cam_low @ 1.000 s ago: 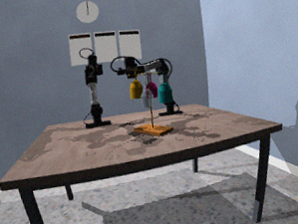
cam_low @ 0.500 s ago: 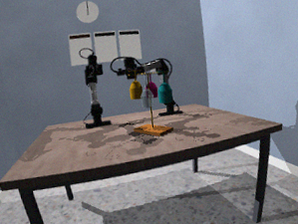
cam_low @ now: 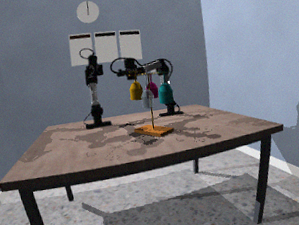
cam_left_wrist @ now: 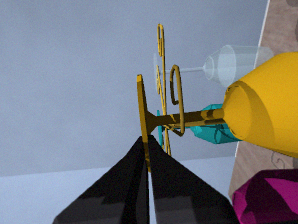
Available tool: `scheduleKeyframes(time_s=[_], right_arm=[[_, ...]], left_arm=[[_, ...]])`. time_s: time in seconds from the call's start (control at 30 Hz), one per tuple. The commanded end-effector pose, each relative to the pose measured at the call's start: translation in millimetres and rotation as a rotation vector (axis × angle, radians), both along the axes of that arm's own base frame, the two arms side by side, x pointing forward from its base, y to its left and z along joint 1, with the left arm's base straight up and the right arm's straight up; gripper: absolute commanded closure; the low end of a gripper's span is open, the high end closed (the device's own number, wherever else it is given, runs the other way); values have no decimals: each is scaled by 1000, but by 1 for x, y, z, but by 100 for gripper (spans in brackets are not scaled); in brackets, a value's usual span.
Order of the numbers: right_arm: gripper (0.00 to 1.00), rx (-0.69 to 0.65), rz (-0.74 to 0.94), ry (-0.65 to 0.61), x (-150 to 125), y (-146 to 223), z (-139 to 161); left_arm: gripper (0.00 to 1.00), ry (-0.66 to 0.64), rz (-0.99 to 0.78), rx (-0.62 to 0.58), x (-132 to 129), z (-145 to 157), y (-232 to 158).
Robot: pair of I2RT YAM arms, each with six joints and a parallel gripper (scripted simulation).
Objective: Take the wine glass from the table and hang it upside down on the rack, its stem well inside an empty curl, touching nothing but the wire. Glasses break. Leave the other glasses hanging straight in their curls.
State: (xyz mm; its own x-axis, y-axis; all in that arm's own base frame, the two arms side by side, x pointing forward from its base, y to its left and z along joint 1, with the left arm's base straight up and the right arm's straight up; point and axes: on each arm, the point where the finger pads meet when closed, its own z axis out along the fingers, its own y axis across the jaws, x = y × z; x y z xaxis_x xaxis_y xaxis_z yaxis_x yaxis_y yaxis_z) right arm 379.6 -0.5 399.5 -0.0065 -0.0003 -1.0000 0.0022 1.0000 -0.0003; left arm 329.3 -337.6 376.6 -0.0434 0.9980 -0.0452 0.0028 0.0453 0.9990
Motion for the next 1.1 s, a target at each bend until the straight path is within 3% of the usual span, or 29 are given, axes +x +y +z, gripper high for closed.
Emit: scheduleKeyframes(time_s=[0.0, 0.13, 0.17, 0.2, 0.7, 0.73, 0.77, 1.07], right_arm=[[84, -10, -2, -31, -3, 0, 13], [84, -10, -2, -31, -3, 0, 13], [84, -10, -2, -31, -3, 0, 13], [84, -10, -2, -31, -3, 0, 13], [84, -10, -2, -31, -3, 0, 13], [84, -10, -2, -31, -3, 0, 13], [84, -10, -2, -31, -3, 0, 13], [84, -10, -2, -31, -3, 0, 13]], left_arm=[[100, -3, 1, 10, -2, -10, -8], [100, -4, 5, 9, -1, -10, -7], [100, -16, 6, -18, -3, 3, -2], [100, 0, -1, 18, -2, -14, -10], [100, -3, 4, 23, -4, -16, -10], [100, -16, 7, -5, -5, -4, -5], [100, -1, 0, 29, -5, -19, -13], [100, -3, 4, 31, -5, -20, -11]])
